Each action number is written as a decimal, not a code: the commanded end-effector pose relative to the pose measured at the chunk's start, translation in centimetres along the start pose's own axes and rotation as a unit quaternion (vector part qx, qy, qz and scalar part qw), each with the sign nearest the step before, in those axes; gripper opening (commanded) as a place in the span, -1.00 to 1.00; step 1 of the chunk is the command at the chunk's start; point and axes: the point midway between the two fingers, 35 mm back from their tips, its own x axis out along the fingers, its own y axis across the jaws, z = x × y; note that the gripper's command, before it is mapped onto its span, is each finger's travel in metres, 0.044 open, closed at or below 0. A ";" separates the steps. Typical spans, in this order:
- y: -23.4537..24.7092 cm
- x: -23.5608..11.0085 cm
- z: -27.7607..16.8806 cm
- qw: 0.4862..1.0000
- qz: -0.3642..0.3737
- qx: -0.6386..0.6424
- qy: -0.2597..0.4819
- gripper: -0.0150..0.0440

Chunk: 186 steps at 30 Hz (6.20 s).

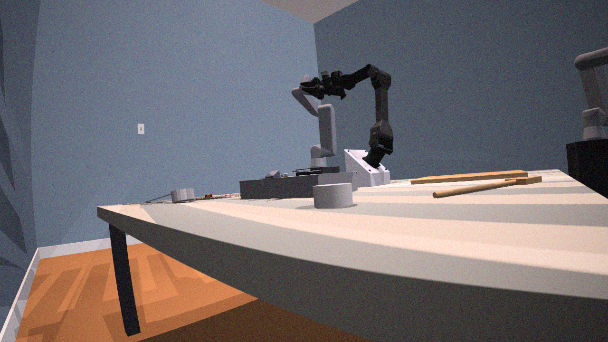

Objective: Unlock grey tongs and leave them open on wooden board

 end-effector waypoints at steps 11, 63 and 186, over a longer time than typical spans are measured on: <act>9.1 11.1 2.5 0.991 0.102 0.035 0.077 0.39; 66.2 11.2 1.7 0.772 0.332 -0.210 0.500 0.39; 64.4 14.8 0.7 0.661 0.519 -0.075 0.537 -1.00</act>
